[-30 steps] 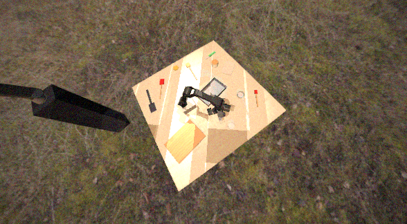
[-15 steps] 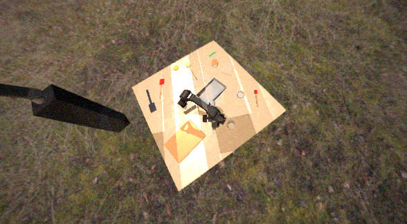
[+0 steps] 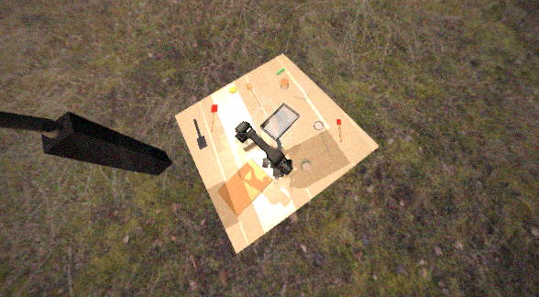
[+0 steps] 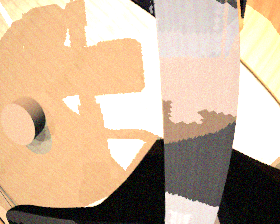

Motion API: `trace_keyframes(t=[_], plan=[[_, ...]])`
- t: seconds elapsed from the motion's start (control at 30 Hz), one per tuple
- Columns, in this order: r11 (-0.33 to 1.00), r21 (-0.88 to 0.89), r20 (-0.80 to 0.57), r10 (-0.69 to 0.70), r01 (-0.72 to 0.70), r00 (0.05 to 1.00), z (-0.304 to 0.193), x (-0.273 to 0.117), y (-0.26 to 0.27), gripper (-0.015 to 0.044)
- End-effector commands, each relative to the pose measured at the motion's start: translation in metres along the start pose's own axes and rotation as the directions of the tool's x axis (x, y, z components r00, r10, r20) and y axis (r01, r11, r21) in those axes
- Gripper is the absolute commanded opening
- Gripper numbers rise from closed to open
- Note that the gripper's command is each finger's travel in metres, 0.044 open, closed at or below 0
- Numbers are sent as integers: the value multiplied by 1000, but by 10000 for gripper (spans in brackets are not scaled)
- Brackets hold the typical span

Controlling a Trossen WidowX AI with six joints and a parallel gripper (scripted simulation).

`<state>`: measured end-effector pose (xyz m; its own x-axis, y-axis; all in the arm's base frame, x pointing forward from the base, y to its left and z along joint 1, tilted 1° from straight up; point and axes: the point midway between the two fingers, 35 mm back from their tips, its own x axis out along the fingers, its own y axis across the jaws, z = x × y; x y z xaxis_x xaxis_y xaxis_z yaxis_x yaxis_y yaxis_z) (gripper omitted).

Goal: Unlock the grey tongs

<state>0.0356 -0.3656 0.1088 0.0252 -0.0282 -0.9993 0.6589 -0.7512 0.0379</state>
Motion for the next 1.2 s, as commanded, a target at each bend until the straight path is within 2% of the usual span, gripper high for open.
trace_keyframes(t=[0.0,0.63,1.17], plan=[[999,52,3,3,-3,1000,18,-2,-15,-150],[946,325,11,-5,1,1000,95,-2,-107,-150],[846,532,11,-11,3,1000,131,-3,-197,-150]])
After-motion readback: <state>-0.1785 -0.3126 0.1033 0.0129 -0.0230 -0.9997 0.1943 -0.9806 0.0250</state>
